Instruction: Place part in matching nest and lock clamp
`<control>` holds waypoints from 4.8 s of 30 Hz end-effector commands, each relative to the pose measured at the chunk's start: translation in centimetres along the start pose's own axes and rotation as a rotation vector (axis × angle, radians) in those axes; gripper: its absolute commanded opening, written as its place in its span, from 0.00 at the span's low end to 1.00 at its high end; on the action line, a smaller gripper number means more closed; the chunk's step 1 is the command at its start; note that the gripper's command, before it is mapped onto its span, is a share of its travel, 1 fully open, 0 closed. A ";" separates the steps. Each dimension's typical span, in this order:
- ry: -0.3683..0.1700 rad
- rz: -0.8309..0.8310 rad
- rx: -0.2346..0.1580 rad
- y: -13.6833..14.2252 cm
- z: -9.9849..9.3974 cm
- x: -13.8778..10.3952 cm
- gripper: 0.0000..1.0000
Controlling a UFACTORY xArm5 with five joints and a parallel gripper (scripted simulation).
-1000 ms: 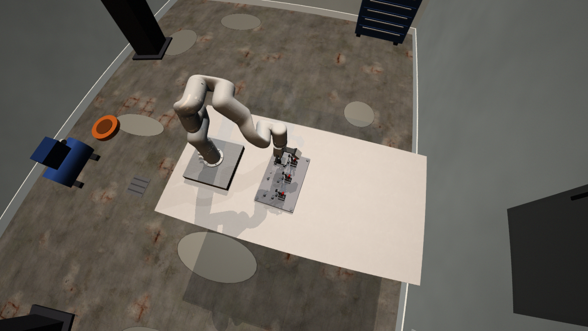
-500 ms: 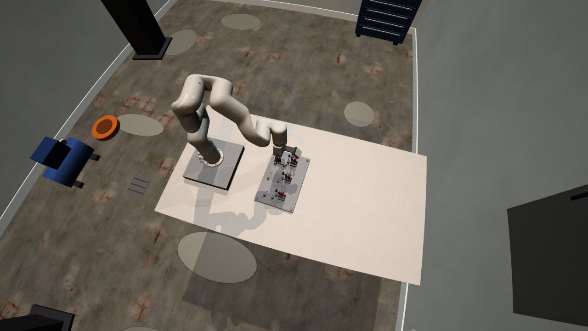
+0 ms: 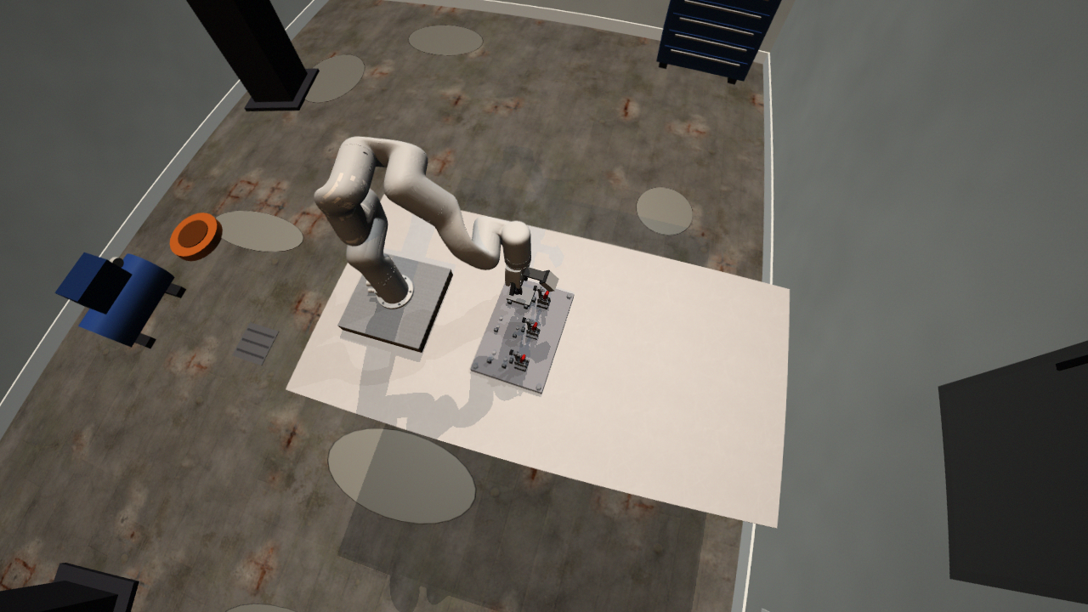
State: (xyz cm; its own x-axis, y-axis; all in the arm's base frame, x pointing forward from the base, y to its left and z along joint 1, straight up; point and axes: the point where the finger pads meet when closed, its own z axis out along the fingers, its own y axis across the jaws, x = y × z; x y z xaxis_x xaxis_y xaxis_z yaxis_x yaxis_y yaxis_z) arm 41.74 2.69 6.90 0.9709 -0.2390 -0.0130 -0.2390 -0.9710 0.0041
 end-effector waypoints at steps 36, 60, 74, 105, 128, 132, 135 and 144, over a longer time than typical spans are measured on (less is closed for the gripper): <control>0.005 0.000 0.002 0.0 -10.2 3.2 0.47; 0.005 0.000 0.002 0.0 -10.3 8.6 0.47; 0.005 0.000 0.002 0.0 -8.9 8.6 0.47; 0.005 0.000 0.002 0.0 -1.1 8.6 0.47; 0.005 0.000 0.002 0.0 -0.9 8.6 0.47; 0.005 0.000 0.002 0.0 -0.3 8.7 0.47; 0.005 0.000 0.002 0.0 0.4 8.7 0.47; 0.005 0.000 0.002 0.0 2.1 8.8 0.47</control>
State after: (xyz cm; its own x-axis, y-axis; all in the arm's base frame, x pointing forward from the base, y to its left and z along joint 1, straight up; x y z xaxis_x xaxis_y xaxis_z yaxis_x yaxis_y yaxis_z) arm 50.04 0.61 5.29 0.9709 -0.2390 -0.0119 -0.2390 -0.9710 0.0031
